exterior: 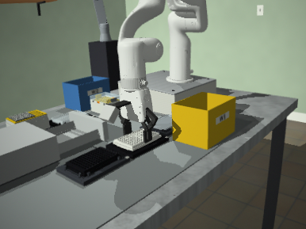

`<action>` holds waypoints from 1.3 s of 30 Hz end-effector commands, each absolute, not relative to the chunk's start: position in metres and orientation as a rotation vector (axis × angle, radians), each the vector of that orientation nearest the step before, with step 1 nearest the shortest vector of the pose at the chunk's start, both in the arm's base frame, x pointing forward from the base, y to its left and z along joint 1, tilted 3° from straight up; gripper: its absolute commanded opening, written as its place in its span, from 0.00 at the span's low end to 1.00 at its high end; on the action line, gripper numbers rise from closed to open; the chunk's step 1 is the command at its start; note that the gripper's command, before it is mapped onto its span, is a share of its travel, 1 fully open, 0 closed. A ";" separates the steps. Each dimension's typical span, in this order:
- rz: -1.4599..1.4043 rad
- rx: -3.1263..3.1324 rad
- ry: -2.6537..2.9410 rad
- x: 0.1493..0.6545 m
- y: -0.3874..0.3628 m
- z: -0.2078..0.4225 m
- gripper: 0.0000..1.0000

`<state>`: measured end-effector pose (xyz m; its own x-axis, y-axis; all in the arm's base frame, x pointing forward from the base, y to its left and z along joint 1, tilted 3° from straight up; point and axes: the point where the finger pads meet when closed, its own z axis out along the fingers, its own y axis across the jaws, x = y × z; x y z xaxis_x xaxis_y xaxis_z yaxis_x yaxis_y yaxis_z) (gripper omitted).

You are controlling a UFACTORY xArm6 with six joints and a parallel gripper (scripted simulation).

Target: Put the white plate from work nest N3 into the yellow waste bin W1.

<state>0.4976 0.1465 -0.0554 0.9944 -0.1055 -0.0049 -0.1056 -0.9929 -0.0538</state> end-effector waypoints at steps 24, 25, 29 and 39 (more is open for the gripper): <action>-0.004 -3.082 0.163 0.499 0.146 -0.044 0.00; -0.004 -3.082 0.163 0.499 0.146 -0.043 0.00; -0.004 -3.082 0.163 0.499 0.146 -0.040 0.00; -0.004 -3.082 0.163 0.499 0.146 -0.035 0.00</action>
